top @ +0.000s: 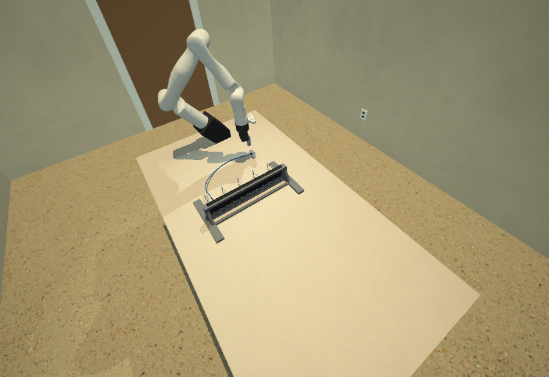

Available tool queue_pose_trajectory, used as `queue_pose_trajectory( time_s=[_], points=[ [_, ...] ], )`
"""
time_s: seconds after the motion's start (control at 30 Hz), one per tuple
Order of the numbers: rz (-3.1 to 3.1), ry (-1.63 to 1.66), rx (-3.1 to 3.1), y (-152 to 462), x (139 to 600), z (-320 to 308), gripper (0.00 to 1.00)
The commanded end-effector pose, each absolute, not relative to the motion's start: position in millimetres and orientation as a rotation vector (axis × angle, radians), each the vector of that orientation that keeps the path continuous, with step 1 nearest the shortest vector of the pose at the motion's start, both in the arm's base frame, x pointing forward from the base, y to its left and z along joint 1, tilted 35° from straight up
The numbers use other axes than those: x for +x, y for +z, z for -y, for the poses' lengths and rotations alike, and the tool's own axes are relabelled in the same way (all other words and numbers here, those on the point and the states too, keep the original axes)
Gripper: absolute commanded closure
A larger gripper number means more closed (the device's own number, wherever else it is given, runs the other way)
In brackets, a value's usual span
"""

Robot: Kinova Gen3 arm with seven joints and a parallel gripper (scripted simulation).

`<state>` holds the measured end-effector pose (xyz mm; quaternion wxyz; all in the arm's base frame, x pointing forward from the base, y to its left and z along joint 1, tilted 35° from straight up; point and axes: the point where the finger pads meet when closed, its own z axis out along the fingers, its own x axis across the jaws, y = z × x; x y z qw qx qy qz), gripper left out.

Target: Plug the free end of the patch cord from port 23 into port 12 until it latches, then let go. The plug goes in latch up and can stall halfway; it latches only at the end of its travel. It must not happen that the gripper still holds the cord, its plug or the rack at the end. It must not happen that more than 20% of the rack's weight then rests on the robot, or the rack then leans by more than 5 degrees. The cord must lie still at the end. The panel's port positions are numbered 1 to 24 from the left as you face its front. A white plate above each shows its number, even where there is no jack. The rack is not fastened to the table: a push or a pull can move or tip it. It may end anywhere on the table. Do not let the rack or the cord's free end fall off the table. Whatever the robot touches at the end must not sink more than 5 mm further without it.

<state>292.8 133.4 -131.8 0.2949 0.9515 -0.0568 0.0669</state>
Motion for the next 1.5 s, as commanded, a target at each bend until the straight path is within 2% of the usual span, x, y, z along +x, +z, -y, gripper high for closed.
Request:
queue_pose_trajectory(
  time_s=[0.0,0.5,1.0,1.47],
  points=[
    [0.093,0.192,2.533,-129,298,-135,1.0],
    [-0.592,0.239,2.372,-91,343,-142,1.0],
    [-1.463,0.221,1.782,-26,403,-176,1.0],
    [-1.79,0.167,1.353,10,426,-204,1.0]
  ],
)
